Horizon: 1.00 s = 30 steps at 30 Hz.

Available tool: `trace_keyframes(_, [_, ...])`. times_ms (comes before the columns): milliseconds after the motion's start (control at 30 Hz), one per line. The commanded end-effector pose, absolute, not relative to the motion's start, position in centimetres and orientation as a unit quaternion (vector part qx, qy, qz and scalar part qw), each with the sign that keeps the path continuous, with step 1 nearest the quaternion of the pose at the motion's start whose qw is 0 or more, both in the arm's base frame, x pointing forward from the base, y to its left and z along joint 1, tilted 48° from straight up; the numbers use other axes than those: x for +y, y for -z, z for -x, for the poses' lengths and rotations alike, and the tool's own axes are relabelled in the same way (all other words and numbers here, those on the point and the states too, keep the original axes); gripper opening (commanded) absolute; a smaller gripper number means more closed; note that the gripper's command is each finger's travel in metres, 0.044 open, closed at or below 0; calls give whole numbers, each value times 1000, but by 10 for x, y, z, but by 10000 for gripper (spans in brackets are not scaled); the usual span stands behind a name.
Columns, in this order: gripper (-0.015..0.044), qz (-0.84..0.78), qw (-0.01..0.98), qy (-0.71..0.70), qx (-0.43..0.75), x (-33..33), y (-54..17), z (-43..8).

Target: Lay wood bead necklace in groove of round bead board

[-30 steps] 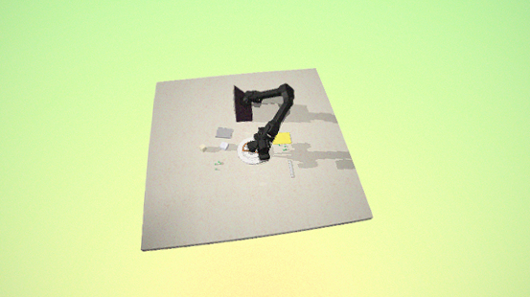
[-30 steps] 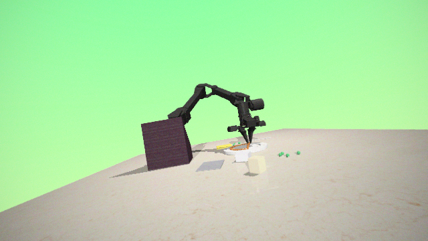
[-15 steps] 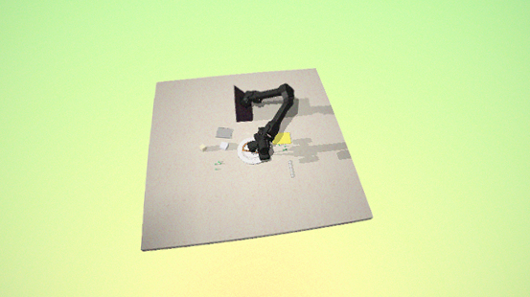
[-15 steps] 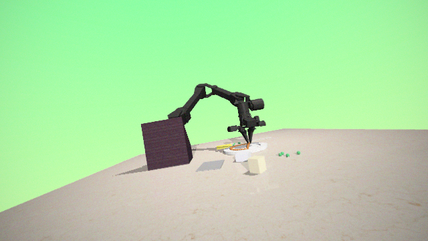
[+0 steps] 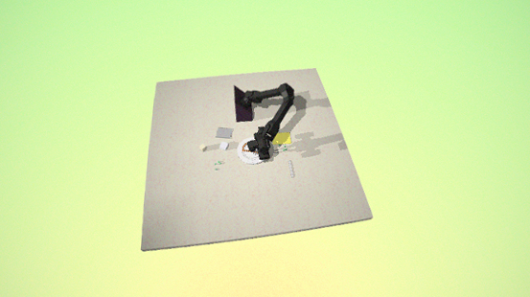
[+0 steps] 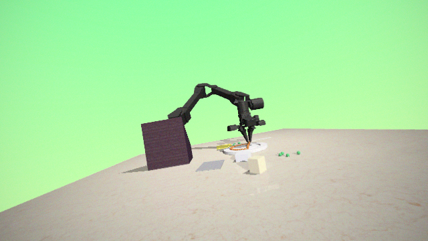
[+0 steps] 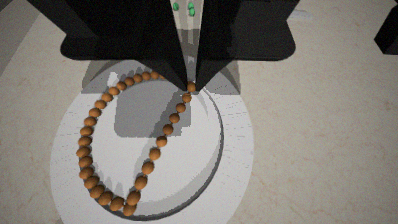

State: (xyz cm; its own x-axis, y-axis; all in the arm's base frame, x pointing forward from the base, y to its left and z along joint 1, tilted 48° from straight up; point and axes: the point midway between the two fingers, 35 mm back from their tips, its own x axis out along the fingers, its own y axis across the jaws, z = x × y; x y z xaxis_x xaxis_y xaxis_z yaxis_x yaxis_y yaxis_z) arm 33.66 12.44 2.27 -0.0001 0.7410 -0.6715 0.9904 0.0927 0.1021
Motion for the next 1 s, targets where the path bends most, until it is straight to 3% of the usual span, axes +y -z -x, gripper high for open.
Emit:
trace_keyframes(0, [0, -641, 299, 206, 676, 123, -25, -338])
trace_keyframes(467, [0, -641, 299, 206, 676, 131, -21, -341])
trace_keyframes(967, [394, -641, 300, 206, 676, 126, -26, -341])
